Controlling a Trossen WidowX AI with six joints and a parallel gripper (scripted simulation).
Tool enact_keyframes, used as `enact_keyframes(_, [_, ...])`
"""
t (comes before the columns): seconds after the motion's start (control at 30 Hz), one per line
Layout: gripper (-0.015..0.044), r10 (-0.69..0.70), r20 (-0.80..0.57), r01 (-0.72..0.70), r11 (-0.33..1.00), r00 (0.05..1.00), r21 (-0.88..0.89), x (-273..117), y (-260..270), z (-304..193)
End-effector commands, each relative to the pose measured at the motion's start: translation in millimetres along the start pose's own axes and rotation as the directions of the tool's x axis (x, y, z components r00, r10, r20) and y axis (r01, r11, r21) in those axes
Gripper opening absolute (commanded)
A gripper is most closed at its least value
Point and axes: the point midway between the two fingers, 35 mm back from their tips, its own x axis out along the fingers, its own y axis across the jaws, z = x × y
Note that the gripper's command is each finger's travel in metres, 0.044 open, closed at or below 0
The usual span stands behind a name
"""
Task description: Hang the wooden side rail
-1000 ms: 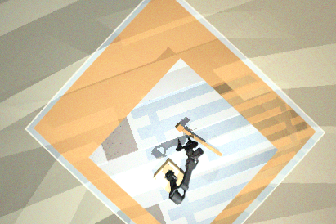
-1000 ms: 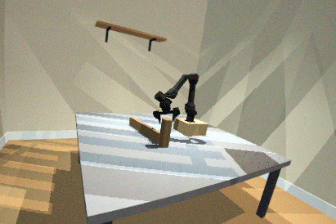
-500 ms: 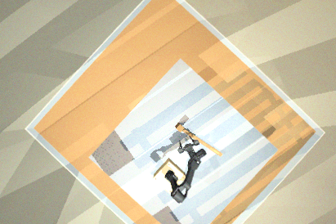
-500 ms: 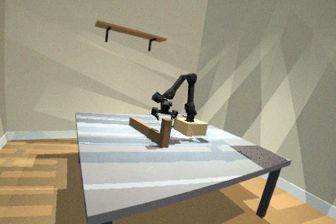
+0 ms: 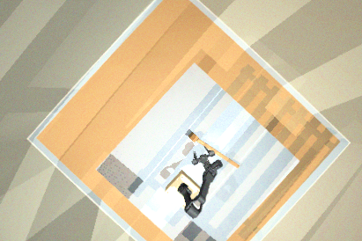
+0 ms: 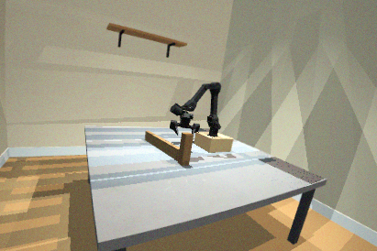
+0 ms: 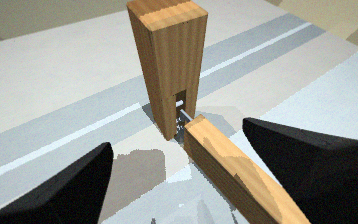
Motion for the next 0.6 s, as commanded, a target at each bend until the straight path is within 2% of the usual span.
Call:
enact_keyframes(0.0, [0.0440, 0.003, -0.017, -0.002, 0.998, 1.000, 0.057, 1.6, -2.8, 0.0])
enact_keyframes(0.13, [0.0440, 0.009, -0.136, 0.047, 0.912, 0.991, 0.407, 8.3, -17.3, -1.0])
enact_keyframes(0.3, [0.0440, 0.022, -0.293, 0.213, 0.632, 0.956, 0.745, 14.2, -32.9, -1.5])
enact_keyframes(0.43, [0.0440, 0.033, -0.415, 0.384, 0.320, 0.909, 0.866, 16.4, -42.8, -0.8])
enact_keyframes(0.57, [0.0440, 0.041, -0.532, 0.533, -0.024, 0.846, 0.846, 16.3, -50.9, 1.1])
